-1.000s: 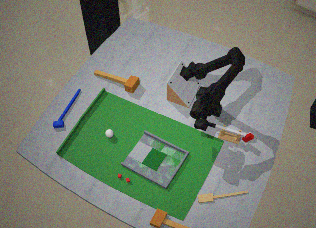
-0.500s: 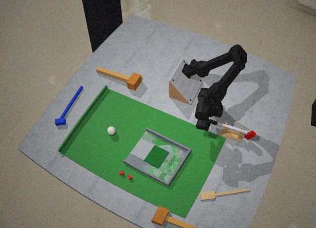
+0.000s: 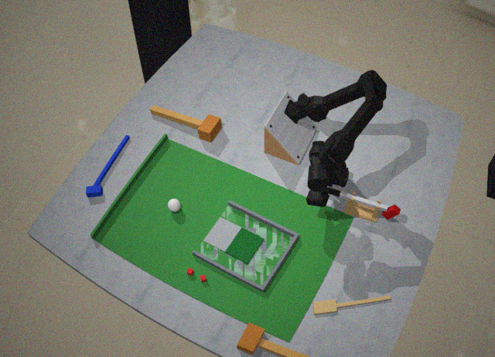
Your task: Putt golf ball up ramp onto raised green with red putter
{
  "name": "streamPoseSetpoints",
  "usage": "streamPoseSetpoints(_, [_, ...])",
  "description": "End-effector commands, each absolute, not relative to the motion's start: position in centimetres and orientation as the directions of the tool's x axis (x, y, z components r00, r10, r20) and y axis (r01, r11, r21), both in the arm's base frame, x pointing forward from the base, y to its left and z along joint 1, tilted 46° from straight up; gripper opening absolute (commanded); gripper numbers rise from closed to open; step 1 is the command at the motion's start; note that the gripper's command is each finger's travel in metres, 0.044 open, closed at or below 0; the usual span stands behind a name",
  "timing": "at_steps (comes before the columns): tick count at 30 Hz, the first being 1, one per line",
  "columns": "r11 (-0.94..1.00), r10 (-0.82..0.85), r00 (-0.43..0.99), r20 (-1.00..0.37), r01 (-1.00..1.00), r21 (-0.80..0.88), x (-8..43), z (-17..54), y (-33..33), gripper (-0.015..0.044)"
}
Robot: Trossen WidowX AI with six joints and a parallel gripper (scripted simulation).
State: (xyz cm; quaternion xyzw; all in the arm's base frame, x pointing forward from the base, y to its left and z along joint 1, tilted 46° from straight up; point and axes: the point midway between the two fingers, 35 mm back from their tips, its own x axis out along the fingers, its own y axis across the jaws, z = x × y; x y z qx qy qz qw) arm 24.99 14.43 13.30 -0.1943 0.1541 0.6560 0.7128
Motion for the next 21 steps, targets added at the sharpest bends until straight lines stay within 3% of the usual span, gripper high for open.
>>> streamPoseSetpoints(1, [0.063,0.875,0.091,-0.475,-0.995,-0.075,24.98,13.33,14.43,0.0282])
streamPoseSetpoints(10, [0.063,0.875,0.091,-0.475,-0.995,-0.075,24.98,13.33,14.43,0.0046])
streamPoseSetpoints(21, [0.063,0.872,0.092,-0.482,-0.995,-0.075,25.08,13.79,13.66,0.0000])
